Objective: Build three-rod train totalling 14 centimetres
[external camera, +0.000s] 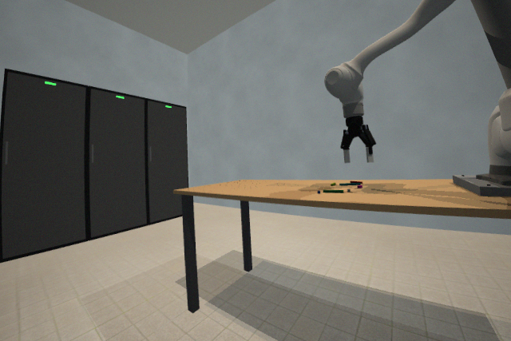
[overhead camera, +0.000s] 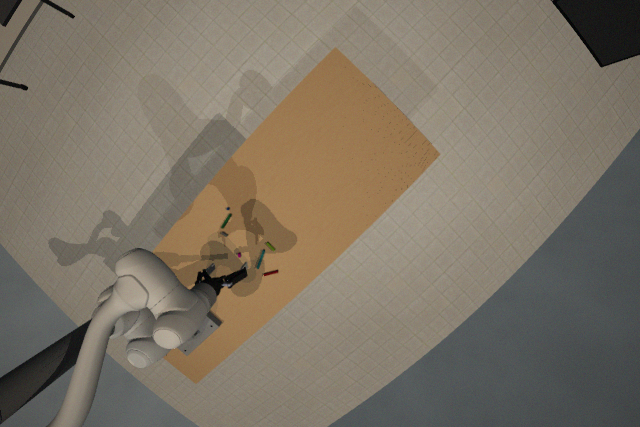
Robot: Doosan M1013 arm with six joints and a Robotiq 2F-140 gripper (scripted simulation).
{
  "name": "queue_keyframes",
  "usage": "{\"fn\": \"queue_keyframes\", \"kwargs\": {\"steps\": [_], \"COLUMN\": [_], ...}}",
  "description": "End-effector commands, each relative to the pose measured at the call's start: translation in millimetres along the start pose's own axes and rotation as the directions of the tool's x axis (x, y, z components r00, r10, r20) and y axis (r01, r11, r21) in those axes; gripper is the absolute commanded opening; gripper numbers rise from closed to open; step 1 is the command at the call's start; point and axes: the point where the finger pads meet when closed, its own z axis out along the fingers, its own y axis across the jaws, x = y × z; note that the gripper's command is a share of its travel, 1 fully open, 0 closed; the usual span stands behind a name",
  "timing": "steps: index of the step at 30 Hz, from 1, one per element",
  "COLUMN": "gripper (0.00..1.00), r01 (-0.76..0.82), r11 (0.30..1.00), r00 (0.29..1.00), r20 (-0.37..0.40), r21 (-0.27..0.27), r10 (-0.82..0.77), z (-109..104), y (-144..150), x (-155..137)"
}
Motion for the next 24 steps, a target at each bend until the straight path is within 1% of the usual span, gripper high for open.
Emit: {"fn": "queue_keyframes", "kwargs": {"steps": [1, 7, 10, 12, 14, 17, 21, 23, 24], "gripper": [1.00, 1.00, 1.00, 1.00, 1.00, 1.00, 1.00, 1.00, 1.00], "r01": [0.000, -0.033, -0.119, -0.212, -0.321, -0.443, -0.596, -0.596, -0.670], "r11": [1.000, 0.999, 0.993, 0.977, 0.947, 0.896, 0.803, 0.803, 0.742], "r00": [1.000, 0.999, 0.993, 0.977, 0.947, 0.896, 0.803, 0.803, 0.742], "r20": [0.000, 0.000, 0.000, 0.000, 0.000, 0.000, 0.000, 0.000, 0.000], "r21": [0.000, 0.000, 0.000, 0.000, 0.000, 0.000, 0.000, 0.000, 0.000], "r10": [0.000, 0.033, 0.119, 0.212, 0.321, 0.443, 0.596, 0.596, 0.670], "z": [0, 0, 0, 1, 1, 2, 3, 3, 3], "y": [0, 2, 7, 13, 20, 28, 39, 39, 45], "x": [0, 1, 2, 4, 6, 8, 11, 11, 13]}}
